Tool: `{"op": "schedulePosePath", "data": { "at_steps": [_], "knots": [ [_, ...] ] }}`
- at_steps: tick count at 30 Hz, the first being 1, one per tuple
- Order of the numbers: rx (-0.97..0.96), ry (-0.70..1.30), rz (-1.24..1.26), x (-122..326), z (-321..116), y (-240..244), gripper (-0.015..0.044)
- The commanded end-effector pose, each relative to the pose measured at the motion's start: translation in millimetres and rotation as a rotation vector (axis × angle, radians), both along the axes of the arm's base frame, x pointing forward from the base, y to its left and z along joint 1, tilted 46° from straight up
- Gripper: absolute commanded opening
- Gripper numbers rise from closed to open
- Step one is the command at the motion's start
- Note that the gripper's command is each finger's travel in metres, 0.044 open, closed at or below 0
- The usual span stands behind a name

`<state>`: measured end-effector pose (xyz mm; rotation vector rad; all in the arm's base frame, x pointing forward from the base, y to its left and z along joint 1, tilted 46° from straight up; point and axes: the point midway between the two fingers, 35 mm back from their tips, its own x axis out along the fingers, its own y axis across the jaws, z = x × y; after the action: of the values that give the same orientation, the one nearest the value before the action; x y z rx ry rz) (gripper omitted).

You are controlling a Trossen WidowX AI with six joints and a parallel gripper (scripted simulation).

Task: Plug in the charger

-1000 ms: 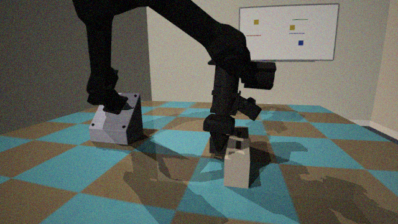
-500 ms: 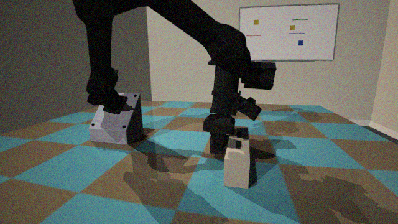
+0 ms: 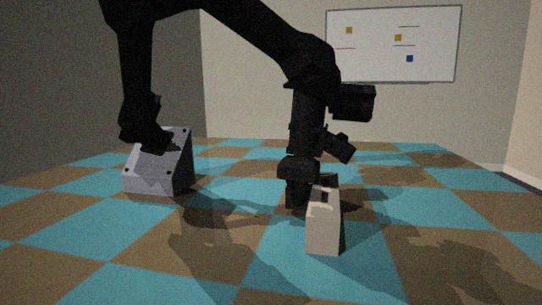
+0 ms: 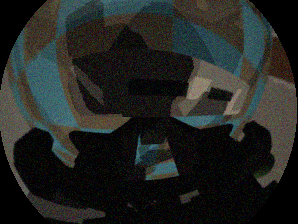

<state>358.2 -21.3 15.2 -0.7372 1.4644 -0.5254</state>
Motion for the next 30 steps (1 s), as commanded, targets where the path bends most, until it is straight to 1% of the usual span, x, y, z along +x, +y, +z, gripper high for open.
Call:
{"op": "schedulePosePath", "data": {
  "at_steps": [1,2,11,27,28,30],
  "knots": [
    [0.008,-0.025,0.004,6.2,-0.4,0.5,0.0],
    [0.0,0.0,0.0,0.0,0.0,0.0,0.0],
    [0.0,0.0,0.0,0.0,0.0,0.0,0.0],
    [0.0,0.0,0.0,0.0,0.0,0.0,0.042],
    [0.0,0.0,0.0,0.0,0.0,0.0,0.044],
    [0.0,-0.001,0.0,-0.3,0.0,0.0,0.044]
  ]
}}
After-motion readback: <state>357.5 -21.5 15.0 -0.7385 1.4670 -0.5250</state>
